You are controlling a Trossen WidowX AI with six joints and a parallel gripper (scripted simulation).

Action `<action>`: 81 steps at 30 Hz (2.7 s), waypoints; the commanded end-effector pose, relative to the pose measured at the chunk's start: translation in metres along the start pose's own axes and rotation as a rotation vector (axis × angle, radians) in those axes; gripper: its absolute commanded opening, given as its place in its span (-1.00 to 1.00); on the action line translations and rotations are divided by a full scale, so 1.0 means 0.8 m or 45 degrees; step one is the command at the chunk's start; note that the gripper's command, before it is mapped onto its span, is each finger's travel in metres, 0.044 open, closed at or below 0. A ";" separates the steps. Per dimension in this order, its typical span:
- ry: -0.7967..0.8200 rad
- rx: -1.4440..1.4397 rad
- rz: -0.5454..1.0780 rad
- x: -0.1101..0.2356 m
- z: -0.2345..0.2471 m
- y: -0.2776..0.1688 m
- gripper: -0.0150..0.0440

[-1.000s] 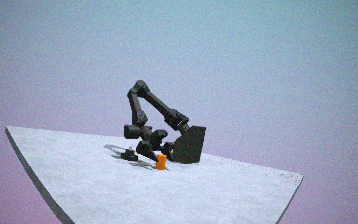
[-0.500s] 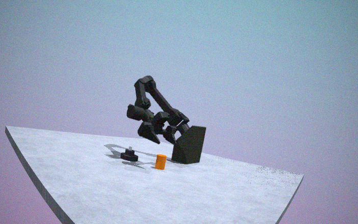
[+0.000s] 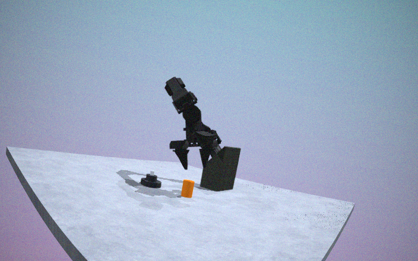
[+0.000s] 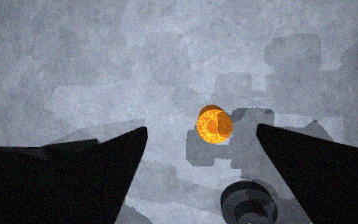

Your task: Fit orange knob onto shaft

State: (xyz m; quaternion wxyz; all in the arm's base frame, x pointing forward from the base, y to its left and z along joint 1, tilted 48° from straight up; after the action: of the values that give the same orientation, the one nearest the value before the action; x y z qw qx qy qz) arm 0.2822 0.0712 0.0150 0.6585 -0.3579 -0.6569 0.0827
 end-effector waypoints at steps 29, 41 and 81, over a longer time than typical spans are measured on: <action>-0.308 -1.915 0.028 0.019 0.006 0.020 1.00; -0.337 -2.830 -0.093 0.019 0.003 0.019 1.00; -0.341 -2.957 -0.112 -0.043 -0.004 0.008 1.00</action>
State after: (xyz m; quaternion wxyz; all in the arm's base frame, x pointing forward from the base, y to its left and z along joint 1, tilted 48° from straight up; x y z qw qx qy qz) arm 0.2831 0.0578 -0.0129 -0.1379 -0.7113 -0.4100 -0.5540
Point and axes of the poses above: the point midway between the two fingers, 35 mm back from their tips, its own x axis back along the fingers, its own z axis across the jaws, y = z × x, the point moved 8 cm from there along x, back along the fingers, and after that the axes turned 8 degrees about -x, right-handed, at the moved point
